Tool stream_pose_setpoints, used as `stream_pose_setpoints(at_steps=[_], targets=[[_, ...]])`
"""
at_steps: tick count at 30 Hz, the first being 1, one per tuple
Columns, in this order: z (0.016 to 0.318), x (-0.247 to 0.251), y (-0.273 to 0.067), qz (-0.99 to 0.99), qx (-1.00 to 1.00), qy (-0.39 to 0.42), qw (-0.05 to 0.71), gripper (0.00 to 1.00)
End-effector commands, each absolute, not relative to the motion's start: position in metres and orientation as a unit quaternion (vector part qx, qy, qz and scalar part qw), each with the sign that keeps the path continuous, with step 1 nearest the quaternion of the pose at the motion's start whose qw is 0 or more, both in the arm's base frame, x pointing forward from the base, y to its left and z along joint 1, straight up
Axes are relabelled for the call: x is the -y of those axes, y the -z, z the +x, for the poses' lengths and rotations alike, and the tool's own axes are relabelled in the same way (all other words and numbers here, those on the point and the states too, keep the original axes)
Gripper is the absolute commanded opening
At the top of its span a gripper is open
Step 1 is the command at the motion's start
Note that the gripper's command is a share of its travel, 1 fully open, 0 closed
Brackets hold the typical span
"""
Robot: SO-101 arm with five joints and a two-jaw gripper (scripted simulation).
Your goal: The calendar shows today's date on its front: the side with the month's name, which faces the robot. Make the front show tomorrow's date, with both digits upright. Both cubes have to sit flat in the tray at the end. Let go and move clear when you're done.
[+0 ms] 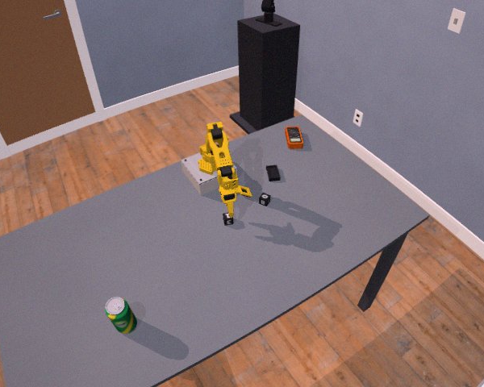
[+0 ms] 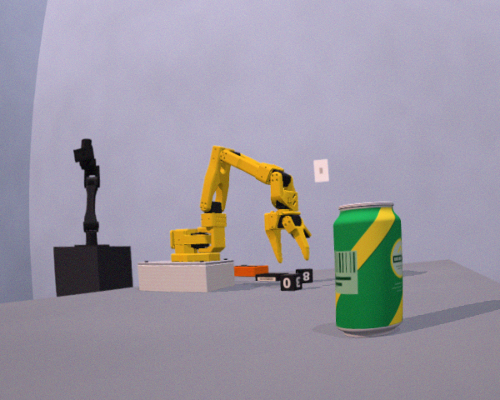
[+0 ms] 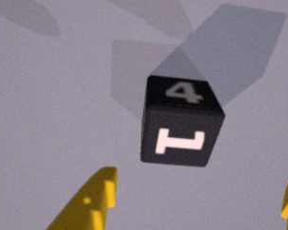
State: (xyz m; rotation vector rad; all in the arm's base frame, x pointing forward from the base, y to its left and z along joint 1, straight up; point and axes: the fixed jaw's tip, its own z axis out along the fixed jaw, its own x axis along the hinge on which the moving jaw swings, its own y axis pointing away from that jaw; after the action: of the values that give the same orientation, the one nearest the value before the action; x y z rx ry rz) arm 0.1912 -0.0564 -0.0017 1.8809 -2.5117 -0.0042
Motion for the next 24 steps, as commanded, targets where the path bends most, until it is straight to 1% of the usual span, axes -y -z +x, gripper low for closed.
stream_pose_setpoints(at_steps=[1,24], targets=[[0.1934,0.0589,-0.013,0.599,0.8,-0.008,-0.006,0.36],[0.1928,0.0587,-0.0164,0.599,0.8,-0.008,-0.006,0.36]])
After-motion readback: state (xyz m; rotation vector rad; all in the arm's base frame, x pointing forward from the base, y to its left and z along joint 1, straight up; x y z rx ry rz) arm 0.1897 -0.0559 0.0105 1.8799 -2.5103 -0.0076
